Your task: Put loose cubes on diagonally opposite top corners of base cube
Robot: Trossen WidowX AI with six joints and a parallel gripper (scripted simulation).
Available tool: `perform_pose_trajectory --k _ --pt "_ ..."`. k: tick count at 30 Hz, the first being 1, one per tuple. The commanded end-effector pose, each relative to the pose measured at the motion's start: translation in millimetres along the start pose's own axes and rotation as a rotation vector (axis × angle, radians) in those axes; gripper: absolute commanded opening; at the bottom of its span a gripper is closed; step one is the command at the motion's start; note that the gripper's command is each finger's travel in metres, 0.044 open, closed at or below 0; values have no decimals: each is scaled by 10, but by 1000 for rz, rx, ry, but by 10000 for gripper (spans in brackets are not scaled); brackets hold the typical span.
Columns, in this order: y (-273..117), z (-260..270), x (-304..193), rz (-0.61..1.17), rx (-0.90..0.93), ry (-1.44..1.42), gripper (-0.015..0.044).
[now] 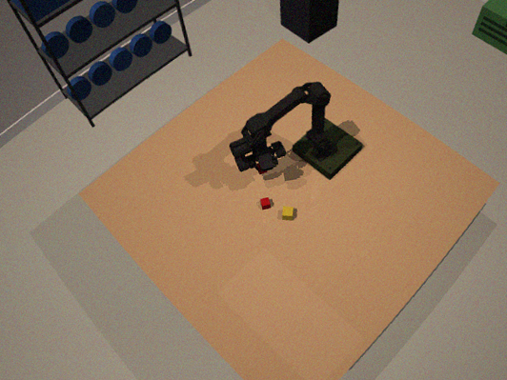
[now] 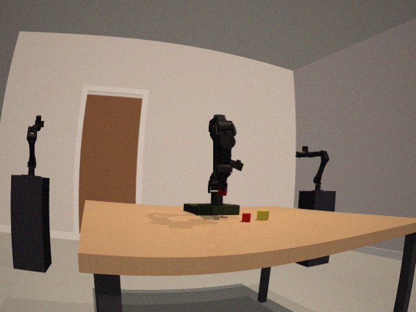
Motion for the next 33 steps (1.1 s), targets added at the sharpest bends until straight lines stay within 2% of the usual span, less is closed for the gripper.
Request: perform_pose_trajectory --k 1,33 --pt "-61 -3 1 4 -12 5 105" --pt "119 61 928 -5 -3 -120 105"
Point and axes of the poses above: the point midway between the two fingers, 35 mm back from their tips, its own y axis out along the fingers, its own z axis across the jaws, x = y × z, the point moved 9 cm from there along -y, back along the fingers, and after that the axes turned 3 degrees about y, right-handed, at the moved point
